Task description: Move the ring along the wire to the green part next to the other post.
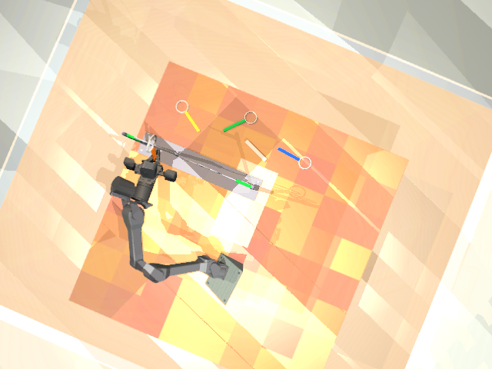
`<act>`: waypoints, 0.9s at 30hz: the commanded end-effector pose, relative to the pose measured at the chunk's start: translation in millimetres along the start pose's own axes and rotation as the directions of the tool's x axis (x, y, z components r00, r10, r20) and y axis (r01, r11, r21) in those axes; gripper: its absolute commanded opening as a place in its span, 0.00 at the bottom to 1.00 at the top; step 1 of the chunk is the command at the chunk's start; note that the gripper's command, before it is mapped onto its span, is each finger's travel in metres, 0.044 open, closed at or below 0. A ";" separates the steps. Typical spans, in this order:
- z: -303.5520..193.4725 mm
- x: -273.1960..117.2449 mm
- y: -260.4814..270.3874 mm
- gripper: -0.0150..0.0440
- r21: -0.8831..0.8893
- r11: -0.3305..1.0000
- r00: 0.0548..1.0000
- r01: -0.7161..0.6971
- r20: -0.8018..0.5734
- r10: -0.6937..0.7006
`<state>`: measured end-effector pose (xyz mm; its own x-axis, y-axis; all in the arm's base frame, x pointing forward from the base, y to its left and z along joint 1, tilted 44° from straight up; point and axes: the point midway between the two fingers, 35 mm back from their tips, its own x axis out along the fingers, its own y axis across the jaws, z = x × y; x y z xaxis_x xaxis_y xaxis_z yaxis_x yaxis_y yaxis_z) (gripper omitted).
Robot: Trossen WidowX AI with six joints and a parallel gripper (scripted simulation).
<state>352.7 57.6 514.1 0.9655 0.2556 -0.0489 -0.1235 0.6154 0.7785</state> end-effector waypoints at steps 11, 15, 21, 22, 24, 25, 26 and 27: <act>1.1 -1.3 8.9 0.00 0.167 0.983 0.997 -0.070 0.029 0.066; 1.5 -1.2 10.9 0.00 0.213 0.973 0.996 -0.088 0.038 0.082; 2.3 -1.1 14.0 0.00 0.279 0.953 0.993 -0.115 0.054 0.104; 2.5 -1.1 14.5 0.00 0.290 0.949 0.993 -0.120 0.056 0.108; 2.8 -1.1 15.4 0.00 0.312 0.941 0.991 -0.129 0.062 0.115; 3.0 -1.1 15.9 0.00 0.323 0.937 0.991 -0.133 0.065 0.119; 3.1 -1.1 16.4 0.00 0.333 0.933 0.990 -0.138 0.067 0.122; 3.3 -1.2 16.9 0.00 0.344 0.928 0.990 -0.142 0.070 0.125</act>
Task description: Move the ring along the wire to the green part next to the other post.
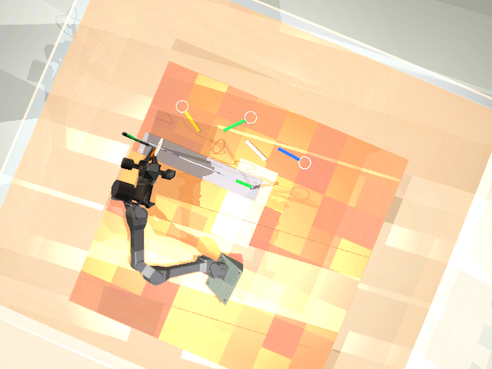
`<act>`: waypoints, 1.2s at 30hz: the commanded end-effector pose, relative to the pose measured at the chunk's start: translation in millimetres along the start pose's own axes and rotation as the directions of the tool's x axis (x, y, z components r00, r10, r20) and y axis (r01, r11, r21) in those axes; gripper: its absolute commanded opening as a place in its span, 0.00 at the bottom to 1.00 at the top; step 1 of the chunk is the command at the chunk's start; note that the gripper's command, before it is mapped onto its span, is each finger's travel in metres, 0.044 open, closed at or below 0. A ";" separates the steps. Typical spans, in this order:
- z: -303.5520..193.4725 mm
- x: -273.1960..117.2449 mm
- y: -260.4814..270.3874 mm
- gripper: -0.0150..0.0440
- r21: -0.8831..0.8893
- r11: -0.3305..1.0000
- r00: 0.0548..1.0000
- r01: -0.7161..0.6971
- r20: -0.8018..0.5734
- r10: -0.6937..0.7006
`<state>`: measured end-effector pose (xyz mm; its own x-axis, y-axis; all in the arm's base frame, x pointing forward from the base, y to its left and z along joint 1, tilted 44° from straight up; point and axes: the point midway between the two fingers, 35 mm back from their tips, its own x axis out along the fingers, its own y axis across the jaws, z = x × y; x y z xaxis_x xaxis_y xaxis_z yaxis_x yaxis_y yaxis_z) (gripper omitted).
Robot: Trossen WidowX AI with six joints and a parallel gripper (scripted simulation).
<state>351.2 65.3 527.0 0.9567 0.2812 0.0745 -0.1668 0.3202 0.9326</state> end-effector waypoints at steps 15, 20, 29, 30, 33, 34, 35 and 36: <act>1.7 -0.2 10.2 0.00 0.213 0.974 0.996 -0.083 0.041 0.076; 2.4 -0.2 12.7 0.00 0.268 0.958 0.994 -0.105 0.053 0.094; 3.9 -0.2 17.2 0.00 0.366 0.919 0.989 -0.145 0.078 0.125; 4.1 -0.2 17.7 0.00 0.376 0.914 0.988 -0.150 0.081 0.129; 4.8 -0.3 19.1 0.00 0.407 0.899 0.986 -0.163 0.090 0.138; 5.0 -0.3 19.6 0.00 0.417 0.893 0.986 -0.167 0.093 0.141; 5.2 -0.4 20.0 0.00 0.427 0.888 0.985 -0.172 0.096 0.144; 5.5 -0.4 20.5 0.00 0.437 0.882 0.984 -0.176 0.100 0.147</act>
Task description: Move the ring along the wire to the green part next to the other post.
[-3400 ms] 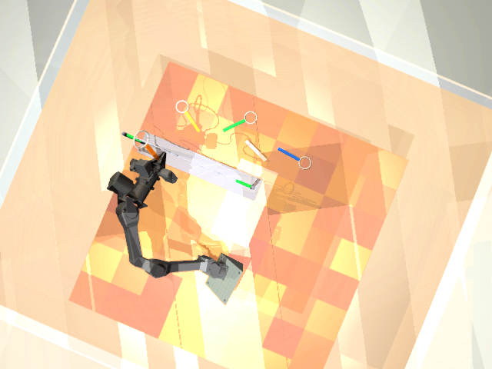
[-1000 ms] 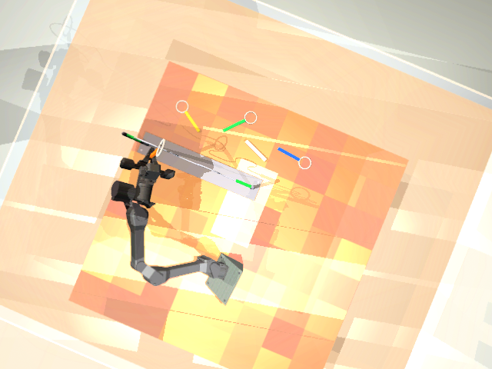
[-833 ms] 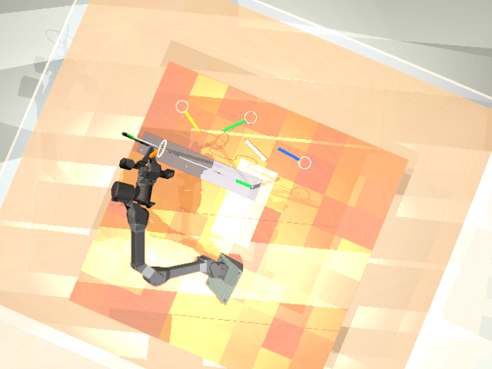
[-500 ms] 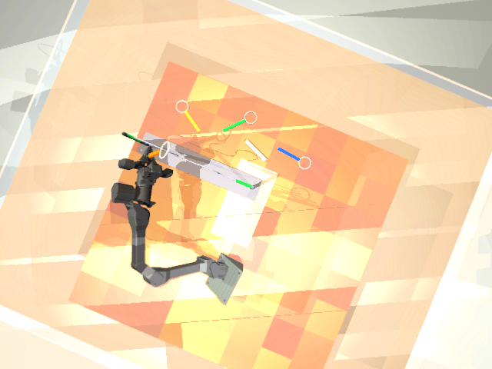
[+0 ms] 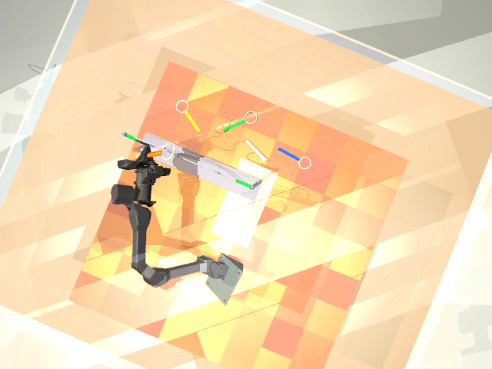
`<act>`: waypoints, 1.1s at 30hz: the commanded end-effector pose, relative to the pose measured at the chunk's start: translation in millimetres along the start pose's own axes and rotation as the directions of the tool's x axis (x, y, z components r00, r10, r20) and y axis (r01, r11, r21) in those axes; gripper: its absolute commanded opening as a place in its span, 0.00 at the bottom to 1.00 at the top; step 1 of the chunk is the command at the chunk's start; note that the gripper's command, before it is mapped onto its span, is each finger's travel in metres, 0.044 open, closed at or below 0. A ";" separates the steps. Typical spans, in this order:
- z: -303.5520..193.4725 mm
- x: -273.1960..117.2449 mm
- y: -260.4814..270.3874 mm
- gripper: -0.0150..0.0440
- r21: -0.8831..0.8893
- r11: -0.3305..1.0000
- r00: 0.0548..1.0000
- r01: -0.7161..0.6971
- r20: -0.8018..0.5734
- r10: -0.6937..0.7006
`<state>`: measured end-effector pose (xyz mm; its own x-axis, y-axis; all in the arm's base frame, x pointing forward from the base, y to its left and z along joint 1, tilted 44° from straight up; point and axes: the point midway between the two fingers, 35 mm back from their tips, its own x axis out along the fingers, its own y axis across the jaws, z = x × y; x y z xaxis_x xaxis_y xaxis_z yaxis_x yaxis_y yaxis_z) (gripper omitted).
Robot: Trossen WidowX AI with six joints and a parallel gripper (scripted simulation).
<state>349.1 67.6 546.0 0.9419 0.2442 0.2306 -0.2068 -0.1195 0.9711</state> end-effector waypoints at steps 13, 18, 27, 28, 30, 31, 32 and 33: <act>1.4 0.4 8.8 0.00 0.191 0.979 0.997 -0.073 0.034 0.068; 2.0 0.5 11.4 0.00 0.247 0.964 0.995 -0.095 0.046 0.086; 3.4 0.5 16.0 0.00 0.345 0.929 0.991 -0.135 0.070 0.118; 3.6 0.5 16.5 0.00 0.356 0.924 0.990 -0.139 0.073 0.121; 4.0 0.4 17.4 0.00 0.377 0.914 0.989 -0.148 0.079 0.128; 4.2 0.4 17.9 0.00 0.387 0.909 0.988 -0.152 0.081 0.131; 4.3 0.0 18.3 0.00 0.397 0.904 0.987 -0.156 0.081 0.135; 4.4 -1.1 18.7 0.00 0.407 0.899 0.987 -0.160 0.076 0.142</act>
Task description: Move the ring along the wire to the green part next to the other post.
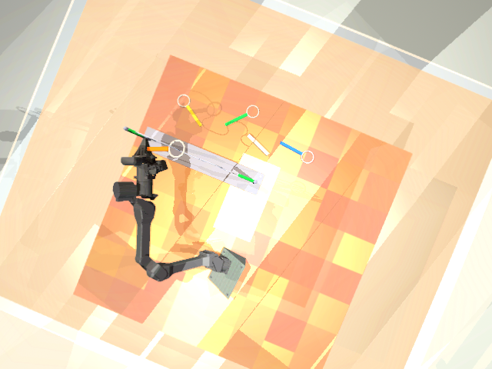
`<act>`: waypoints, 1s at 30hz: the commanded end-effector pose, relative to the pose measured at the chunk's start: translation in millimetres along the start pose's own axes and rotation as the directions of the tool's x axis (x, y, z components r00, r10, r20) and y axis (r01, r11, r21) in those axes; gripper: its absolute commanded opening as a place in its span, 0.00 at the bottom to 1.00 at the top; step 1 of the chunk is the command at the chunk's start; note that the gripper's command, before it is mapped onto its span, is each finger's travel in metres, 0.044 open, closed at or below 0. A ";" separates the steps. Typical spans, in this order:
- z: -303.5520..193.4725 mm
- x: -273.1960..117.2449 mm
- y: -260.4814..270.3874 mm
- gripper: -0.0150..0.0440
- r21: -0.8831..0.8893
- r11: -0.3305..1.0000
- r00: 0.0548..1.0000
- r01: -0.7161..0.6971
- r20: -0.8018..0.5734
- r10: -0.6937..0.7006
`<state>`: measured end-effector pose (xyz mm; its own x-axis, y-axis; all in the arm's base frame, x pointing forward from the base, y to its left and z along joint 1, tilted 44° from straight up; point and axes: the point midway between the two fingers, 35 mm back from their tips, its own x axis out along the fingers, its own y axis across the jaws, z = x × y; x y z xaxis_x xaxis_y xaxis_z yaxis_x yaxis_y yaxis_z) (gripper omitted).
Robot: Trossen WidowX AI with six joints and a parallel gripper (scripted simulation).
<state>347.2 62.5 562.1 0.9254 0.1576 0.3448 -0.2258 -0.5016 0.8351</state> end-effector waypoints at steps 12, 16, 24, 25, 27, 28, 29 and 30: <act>2.2 -20.5 8.9 0.00 0.210 0.975 0.986 -0.070 -0.132 0.099; 2.5 -20.6 10.6 0.00 0.254 0.963 0.985 -0.087 -0.123 0.122; 3.4 -20.6 13.9 0.00 0.342 0.932 0.981 -0.123 -0.098 0.165; 3.5 -20.6 14.3 0.00 0.352 0.927 0.981 -0.127 -0.095 0.171; 3.8 -20.6 15.1 0.00 0.374 0.918 0.979 -0.136 -0.088 0.181; 4.0 -20.7 15.6 0.00 0.384 0.913 0.979 -0.141 -0.085 0.186; 4.1 -20.7 16.0 0.00 0.395 0.907 0.978 -0.145 -0.081 0.192; 4.3 -20.7 16.4 0.00 0.405 0.902 0.977 -0.150 -0.077 0.197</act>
<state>325.9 49.1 565.9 0.8395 0.1430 0.5242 -0.2179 -0.7951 0.5659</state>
